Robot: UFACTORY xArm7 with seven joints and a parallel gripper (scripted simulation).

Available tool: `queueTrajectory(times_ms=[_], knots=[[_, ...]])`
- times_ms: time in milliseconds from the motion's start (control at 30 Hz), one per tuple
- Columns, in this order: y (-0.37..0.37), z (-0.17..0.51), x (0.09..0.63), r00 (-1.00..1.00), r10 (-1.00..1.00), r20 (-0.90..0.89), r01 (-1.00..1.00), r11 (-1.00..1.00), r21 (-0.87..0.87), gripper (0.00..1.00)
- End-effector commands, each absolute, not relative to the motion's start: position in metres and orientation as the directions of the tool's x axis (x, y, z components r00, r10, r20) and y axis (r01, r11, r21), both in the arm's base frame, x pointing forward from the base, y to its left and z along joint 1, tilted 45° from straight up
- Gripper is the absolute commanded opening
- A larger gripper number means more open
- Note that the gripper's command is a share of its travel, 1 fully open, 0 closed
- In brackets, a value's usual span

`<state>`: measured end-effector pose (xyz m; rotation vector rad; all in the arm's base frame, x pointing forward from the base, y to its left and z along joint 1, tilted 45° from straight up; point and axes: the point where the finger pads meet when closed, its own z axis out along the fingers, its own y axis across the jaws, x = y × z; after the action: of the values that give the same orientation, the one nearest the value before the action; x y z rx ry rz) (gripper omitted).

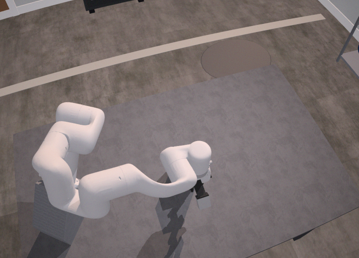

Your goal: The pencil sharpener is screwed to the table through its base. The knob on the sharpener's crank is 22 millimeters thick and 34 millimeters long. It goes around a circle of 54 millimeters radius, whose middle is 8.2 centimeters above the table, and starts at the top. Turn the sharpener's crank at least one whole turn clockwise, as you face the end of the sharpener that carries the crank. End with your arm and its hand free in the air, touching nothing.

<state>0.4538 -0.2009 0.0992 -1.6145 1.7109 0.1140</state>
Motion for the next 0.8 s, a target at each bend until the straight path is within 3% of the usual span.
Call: queueTrajectory(times_ms=[0, 767], knots=[[-0.203, 0.101, 0.454, 0.094, -0.817, -0.569, -0.882, 0.197, -0.428, 0.0], [-0.205, 0.107, 0.474, 0.094, -0.817, -0.569, -0.882, 0.197, -0.428, 0.0]])
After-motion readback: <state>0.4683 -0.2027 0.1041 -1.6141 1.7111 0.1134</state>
